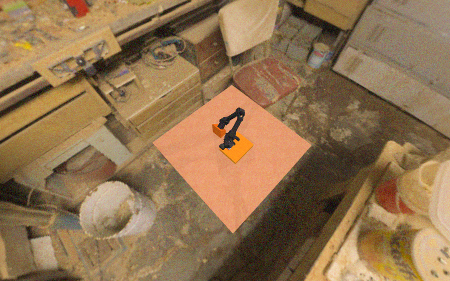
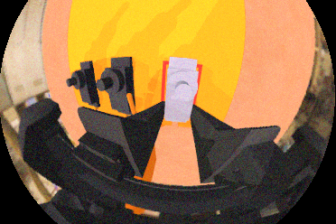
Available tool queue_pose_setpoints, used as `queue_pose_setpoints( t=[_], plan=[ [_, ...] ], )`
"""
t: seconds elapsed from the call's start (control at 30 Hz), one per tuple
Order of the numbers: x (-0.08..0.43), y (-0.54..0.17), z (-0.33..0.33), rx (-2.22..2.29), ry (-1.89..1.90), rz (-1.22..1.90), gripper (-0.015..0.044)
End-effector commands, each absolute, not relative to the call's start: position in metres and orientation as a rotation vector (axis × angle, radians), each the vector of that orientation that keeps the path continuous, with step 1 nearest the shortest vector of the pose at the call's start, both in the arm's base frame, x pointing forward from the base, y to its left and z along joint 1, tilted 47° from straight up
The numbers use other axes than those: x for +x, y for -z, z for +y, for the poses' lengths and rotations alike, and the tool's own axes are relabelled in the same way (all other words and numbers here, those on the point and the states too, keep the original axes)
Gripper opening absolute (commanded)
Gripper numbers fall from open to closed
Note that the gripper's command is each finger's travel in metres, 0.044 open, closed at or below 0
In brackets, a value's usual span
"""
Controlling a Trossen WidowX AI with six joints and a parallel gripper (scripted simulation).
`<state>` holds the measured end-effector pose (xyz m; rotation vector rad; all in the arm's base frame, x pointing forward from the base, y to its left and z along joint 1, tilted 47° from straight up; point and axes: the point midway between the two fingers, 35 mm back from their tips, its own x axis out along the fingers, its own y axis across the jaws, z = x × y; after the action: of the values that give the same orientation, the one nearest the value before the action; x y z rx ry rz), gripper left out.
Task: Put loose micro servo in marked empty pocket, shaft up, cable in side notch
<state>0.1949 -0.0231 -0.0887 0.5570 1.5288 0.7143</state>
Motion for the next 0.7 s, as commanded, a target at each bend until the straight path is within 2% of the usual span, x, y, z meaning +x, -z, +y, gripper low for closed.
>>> queue_pose_setpoints(
  t=[0.0,0.17,0.57,0.67],
  plan=[
    [0.195,0.089,-0.023,0.565,-0.714,1.524,0.0053],
    [0.195,0.089,-0.024,0.564,-0.714,1.524,0.0184],
    [0.196,0.064,-0.049,0.563,-0.712,1.525,0.0187],
    [0.205,0.064,-0.051,0.571,-0.706,1.520,0.0266]
  ],
)
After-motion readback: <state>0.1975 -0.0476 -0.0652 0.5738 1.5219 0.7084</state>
